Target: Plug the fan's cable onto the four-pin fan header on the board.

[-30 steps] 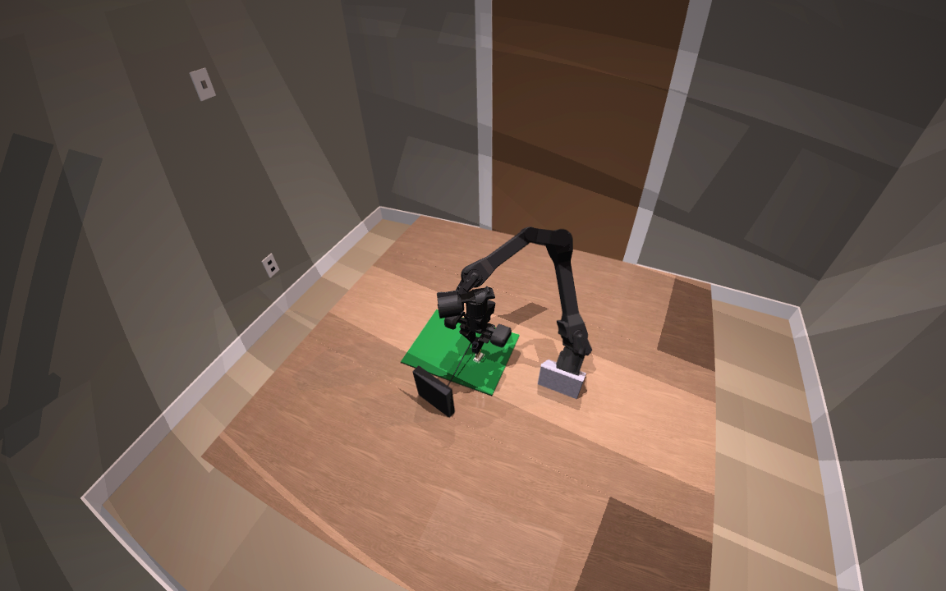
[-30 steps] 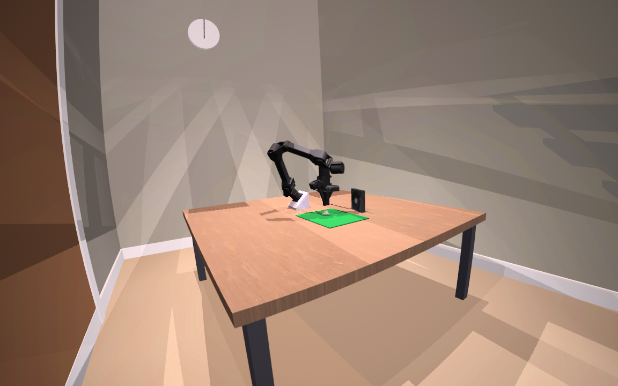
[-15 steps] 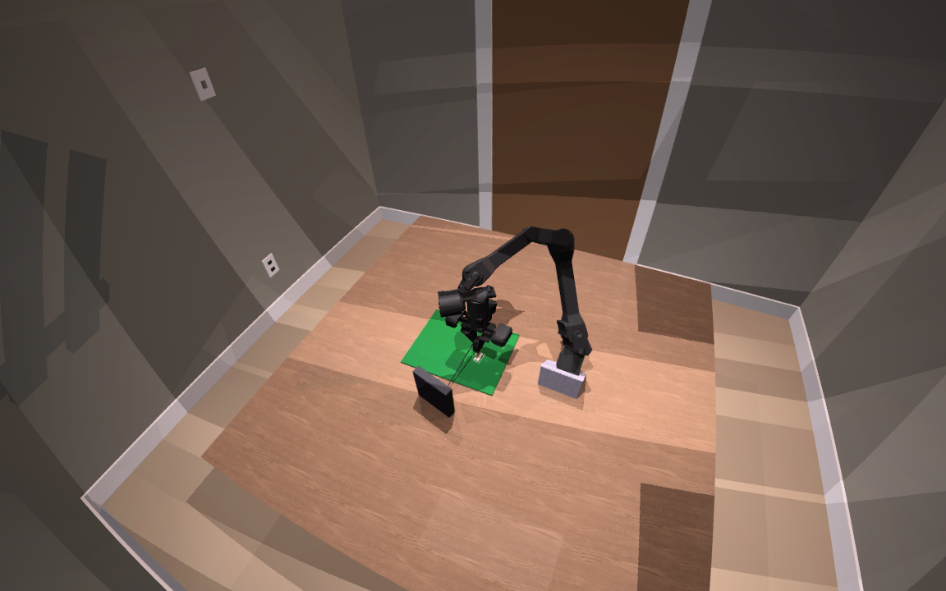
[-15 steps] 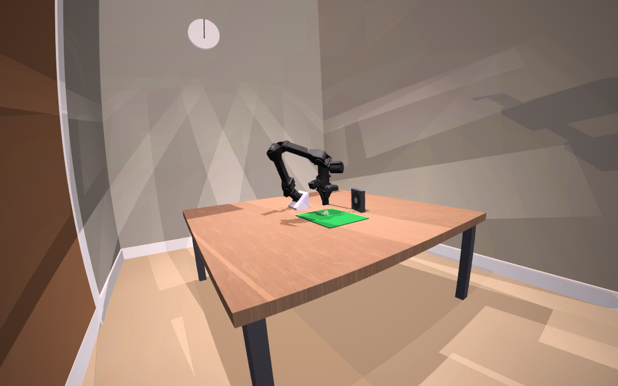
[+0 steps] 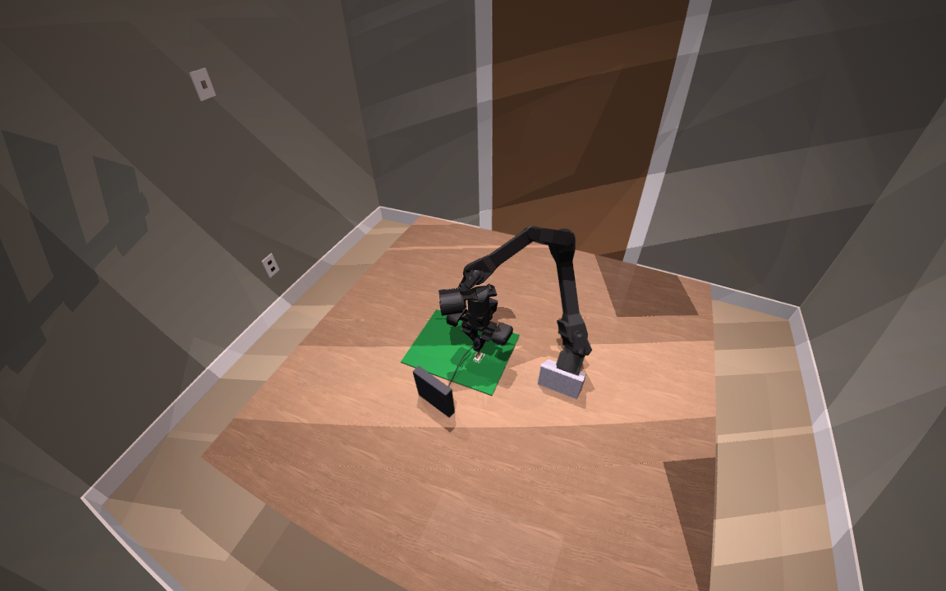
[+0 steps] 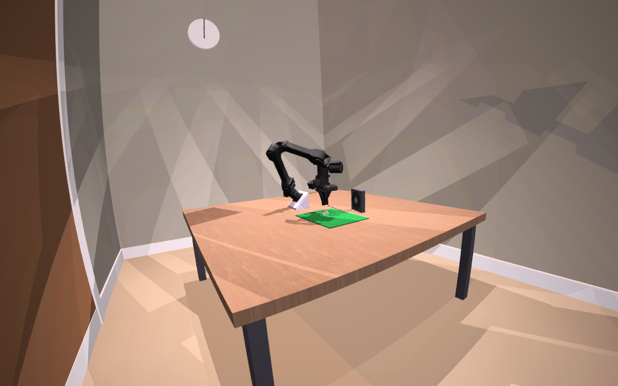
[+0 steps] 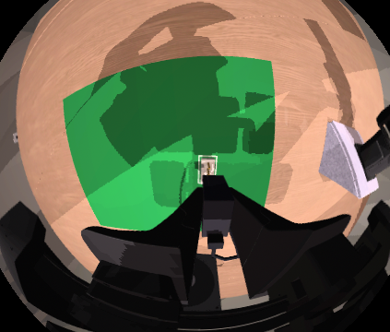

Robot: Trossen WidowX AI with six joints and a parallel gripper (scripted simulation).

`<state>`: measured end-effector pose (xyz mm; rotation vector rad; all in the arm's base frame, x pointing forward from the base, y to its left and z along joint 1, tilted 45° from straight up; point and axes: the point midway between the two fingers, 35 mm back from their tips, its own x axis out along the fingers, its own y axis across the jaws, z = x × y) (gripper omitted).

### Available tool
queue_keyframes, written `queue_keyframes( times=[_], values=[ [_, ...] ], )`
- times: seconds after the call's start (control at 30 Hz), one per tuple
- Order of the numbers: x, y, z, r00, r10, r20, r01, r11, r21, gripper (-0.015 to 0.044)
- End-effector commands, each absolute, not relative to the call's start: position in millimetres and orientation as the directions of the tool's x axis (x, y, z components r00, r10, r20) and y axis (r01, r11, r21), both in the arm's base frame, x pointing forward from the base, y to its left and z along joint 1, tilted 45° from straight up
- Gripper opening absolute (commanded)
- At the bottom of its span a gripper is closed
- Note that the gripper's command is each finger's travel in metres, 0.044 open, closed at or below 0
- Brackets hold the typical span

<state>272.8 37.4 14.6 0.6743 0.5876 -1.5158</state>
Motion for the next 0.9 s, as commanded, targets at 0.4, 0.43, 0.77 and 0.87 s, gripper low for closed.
queue_keyframes(
  times=[0.4, 0.43, 0.77, 0.87],
  values=[
    [273.7, 21.1, 0.5, -0.01, -0.697, -0.717, 0.998, -0.049, 0.034, 0.0],
    [273.7, 21.1, 0.5, -0.01, -0.697, -0.717, 0.998, -0.049, 0.034, 0.0],
    [273.1, 21.9, -0.2, -0.01, -0.697, -0.717, 0.999, -0.043, 0.028, 0.0],
    [273.2, 22.2, -0.5, -0.01, -0.697, -0.717, 0.999, -0.043, 0.027, 0.0]
  ],
)
